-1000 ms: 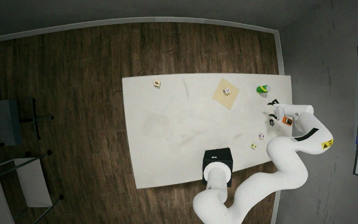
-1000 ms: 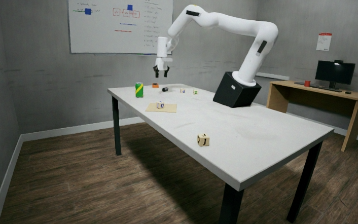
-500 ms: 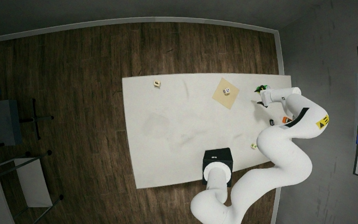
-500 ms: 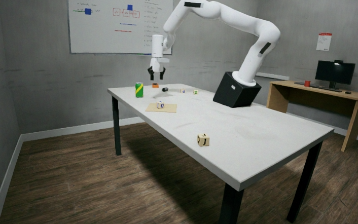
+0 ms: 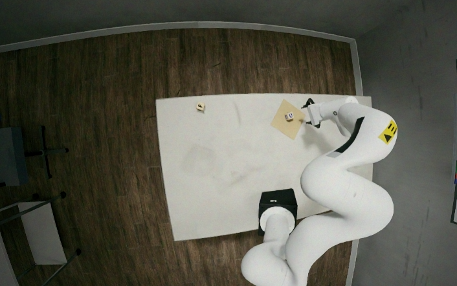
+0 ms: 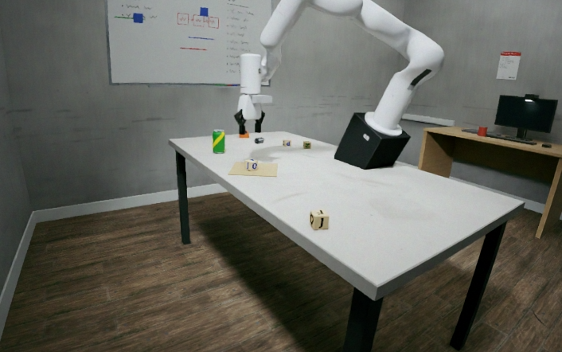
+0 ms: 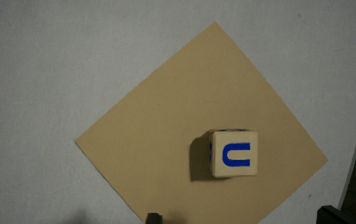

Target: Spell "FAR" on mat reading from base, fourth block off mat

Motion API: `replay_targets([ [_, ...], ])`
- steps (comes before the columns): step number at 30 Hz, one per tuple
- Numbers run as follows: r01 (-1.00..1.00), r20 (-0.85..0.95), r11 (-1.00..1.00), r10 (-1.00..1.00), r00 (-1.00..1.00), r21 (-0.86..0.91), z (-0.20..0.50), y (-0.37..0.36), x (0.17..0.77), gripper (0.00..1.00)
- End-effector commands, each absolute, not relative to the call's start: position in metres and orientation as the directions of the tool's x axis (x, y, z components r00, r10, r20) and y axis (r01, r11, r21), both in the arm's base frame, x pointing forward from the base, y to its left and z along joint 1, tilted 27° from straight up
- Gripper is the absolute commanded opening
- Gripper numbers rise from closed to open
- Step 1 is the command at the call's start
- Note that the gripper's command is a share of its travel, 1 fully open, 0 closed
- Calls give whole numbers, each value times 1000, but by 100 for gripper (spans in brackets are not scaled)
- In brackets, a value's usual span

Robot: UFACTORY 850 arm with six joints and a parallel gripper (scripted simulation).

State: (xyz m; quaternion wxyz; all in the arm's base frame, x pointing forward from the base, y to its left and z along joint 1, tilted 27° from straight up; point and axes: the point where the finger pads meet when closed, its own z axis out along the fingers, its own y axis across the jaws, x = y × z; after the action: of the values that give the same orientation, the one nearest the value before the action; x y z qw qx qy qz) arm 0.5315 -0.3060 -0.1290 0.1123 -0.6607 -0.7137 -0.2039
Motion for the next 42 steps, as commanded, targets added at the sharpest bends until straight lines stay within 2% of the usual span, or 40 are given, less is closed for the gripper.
replay_targets([
  [1,988,421,47,901,-105,147,-116,-283,544,100],
  [23,991,425,22,902,-78,135,-115,-280,545,100],
  [42,923,441,-379,819,368,-67,-121,-277,546,100],
])
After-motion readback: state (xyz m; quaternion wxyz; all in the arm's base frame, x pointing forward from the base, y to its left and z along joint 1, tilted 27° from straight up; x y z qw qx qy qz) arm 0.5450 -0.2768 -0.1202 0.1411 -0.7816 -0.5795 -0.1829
